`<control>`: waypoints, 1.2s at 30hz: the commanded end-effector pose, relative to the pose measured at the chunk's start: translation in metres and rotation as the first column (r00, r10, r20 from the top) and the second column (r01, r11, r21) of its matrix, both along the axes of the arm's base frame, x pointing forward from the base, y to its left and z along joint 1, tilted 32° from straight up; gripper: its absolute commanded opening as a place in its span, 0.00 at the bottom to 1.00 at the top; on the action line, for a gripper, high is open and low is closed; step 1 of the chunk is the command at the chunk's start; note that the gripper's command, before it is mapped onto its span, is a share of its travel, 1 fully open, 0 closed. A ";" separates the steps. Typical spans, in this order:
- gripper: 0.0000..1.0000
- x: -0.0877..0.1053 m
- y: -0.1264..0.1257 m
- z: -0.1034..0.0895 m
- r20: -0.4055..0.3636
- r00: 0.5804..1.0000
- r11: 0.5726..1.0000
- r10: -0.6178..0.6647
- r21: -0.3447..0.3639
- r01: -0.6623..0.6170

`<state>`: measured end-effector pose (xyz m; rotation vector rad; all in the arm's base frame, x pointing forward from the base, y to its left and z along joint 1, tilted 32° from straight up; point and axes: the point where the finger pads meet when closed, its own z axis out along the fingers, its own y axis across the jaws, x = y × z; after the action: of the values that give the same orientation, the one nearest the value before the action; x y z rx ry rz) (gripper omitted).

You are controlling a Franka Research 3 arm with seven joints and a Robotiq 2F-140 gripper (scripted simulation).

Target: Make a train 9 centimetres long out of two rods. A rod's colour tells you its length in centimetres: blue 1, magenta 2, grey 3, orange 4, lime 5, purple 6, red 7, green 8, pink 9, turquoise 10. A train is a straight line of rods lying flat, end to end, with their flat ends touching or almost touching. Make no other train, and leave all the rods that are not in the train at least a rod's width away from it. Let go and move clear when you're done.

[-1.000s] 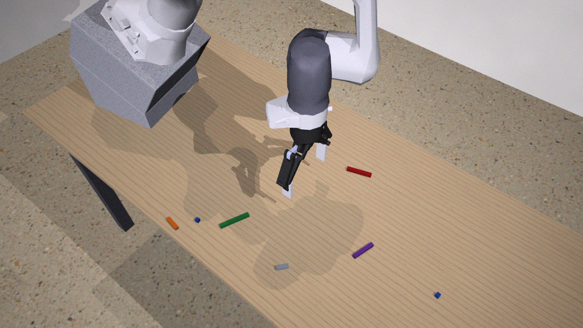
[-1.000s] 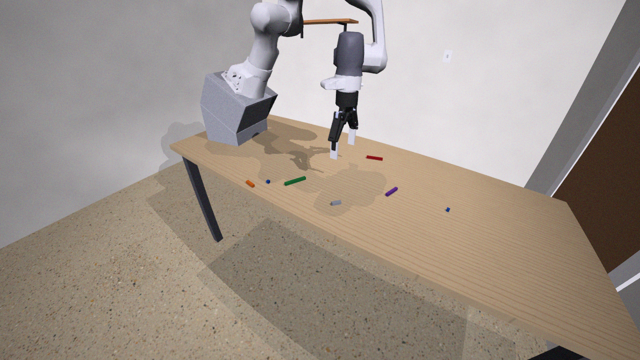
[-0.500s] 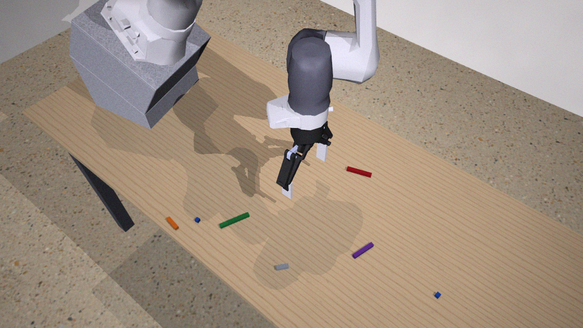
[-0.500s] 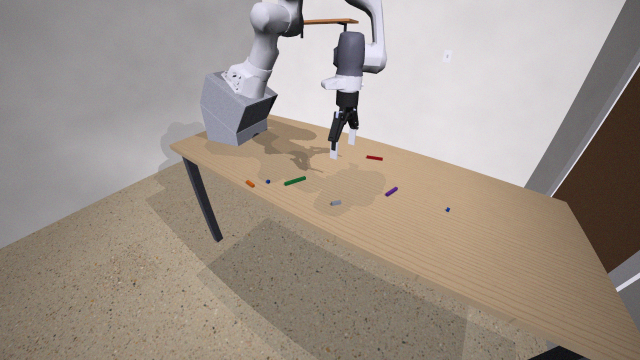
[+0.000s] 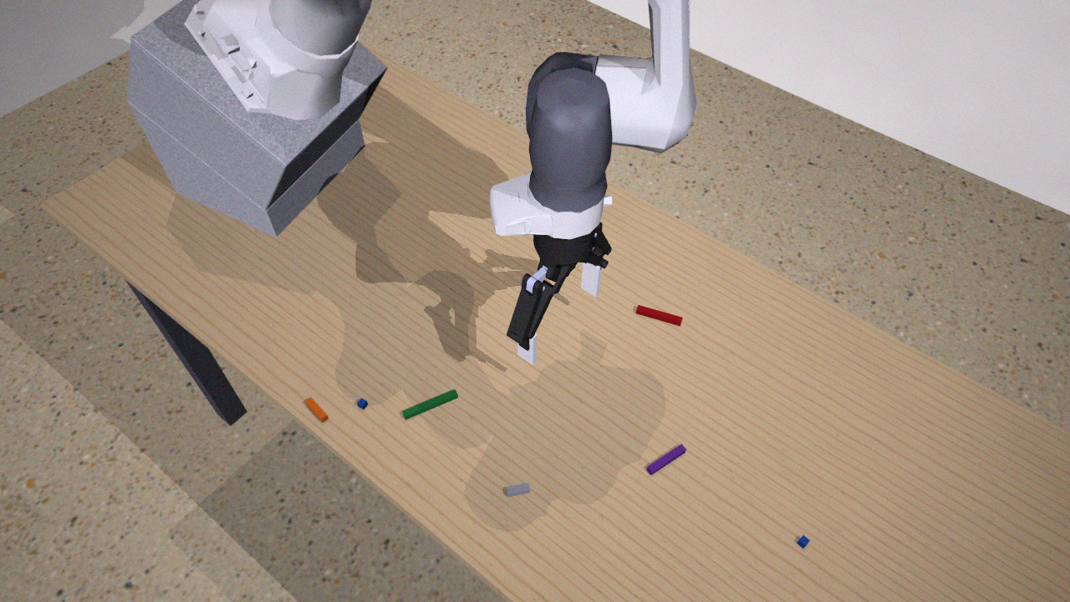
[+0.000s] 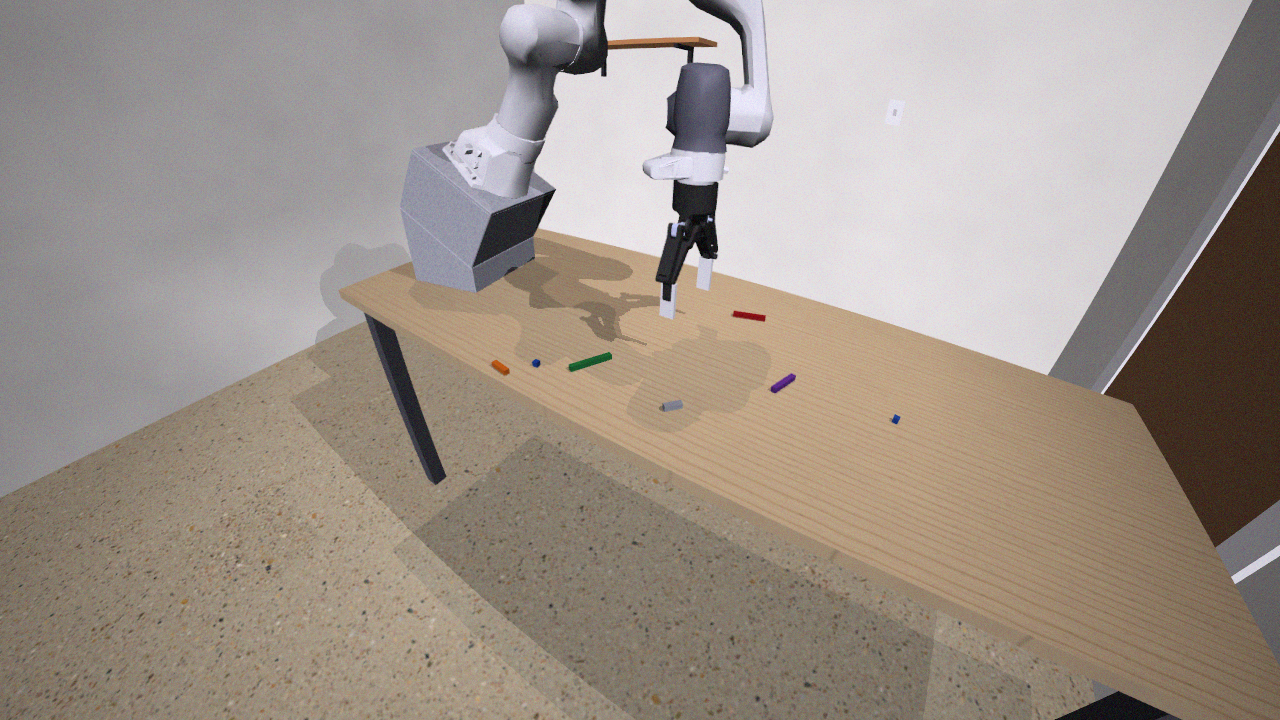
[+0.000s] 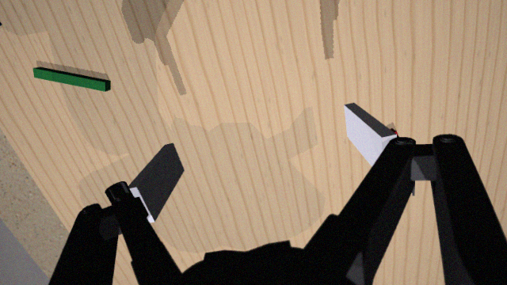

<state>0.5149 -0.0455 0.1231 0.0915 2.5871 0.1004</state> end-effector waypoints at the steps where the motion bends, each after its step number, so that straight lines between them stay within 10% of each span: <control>1: 1.00 0.000 0.000 0.000 -0.004 1.000 1.000 -0.012 0.008 0.012; 25: 1.00 -0.001 -0.001 -0.001 -0.005 1.000 1.000 -0.005 0.004 0.005; 36: 1.00 -0.019 -0.043 -0.020 -0.034 0.976 0.969 0.214 -0.119 -0.217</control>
<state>0.4994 -0.0835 0.1089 -0.0320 2.6309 0.0411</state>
